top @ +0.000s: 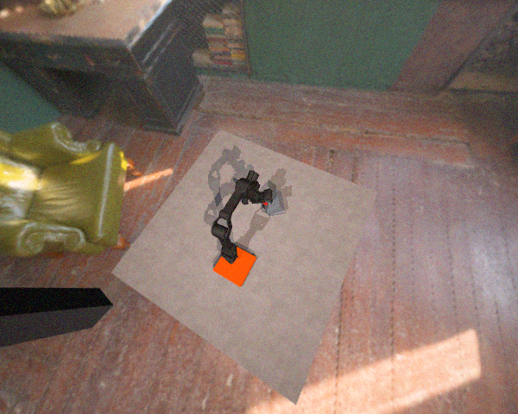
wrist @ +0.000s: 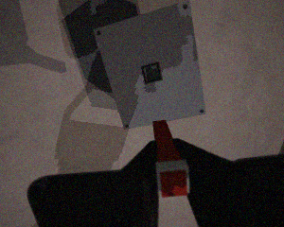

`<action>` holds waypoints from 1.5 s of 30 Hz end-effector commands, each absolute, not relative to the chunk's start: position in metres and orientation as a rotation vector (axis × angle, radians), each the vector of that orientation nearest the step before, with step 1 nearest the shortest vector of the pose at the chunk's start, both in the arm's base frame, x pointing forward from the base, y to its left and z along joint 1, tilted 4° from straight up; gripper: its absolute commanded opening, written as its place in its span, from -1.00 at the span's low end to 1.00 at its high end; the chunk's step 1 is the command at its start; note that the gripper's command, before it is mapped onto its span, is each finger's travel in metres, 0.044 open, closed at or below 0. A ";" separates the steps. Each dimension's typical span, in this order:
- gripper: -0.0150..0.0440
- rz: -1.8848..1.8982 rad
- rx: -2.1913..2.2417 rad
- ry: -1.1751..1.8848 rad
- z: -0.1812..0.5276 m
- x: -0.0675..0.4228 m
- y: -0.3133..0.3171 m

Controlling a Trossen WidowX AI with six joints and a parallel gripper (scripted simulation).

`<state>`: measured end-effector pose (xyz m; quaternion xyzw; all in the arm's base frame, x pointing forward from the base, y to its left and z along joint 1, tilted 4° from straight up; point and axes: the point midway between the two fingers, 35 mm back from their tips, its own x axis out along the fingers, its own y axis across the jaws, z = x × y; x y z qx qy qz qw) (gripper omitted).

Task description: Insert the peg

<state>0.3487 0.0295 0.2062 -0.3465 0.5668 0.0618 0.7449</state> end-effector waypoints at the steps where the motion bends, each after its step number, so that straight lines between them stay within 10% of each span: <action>1: -0.49 0.139 -0.792 1.225 0.209 0.352 0.035; 45: -0.49 0.160 -0.922 1.138 0.182 0.384 0.051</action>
